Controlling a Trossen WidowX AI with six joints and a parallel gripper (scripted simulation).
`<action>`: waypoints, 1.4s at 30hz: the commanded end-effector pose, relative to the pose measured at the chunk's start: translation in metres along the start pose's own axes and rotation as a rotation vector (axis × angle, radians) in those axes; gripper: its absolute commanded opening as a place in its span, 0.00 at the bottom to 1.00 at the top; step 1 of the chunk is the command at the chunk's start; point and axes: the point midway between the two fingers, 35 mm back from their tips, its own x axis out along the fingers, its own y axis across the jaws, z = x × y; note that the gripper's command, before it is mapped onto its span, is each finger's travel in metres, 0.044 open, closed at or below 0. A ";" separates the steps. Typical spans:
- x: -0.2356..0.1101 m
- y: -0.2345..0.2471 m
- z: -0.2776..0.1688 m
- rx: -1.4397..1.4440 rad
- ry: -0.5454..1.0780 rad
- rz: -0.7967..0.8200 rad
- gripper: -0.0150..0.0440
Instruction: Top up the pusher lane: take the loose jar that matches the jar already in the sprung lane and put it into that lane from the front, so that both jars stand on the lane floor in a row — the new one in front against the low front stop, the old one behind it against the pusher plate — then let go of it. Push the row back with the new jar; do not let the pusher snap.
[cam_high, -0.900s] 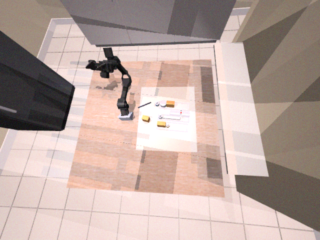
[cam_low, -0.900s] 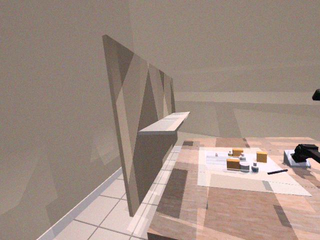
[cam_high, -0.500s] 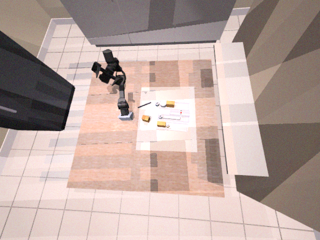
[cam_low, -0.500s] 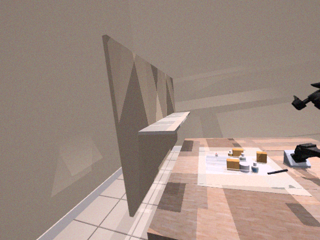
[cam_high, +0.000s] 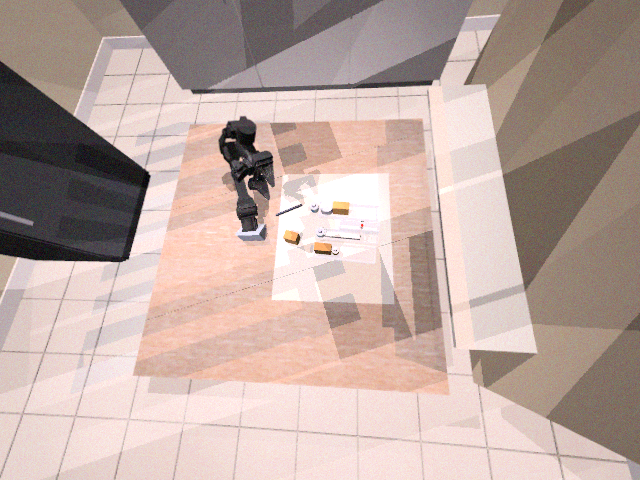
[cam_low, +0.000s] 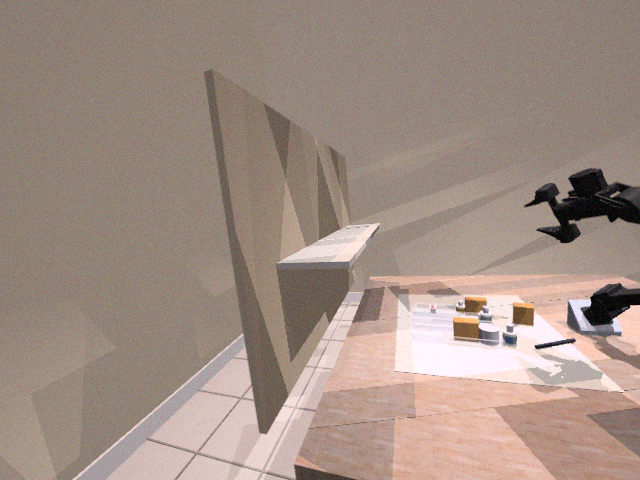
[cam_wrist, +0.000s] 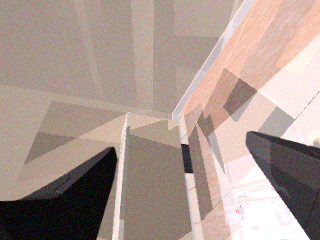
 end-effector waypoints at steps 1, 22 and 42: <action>0.032 -0.030 -0.065 -0.481 0.272 -0.183 1.00; 0.051 -0.174 -0.222 -1.725 1.449 -0.200 1.00; 0.042 -0.216 -0.245 -1.813 1.624 -0.130 1.00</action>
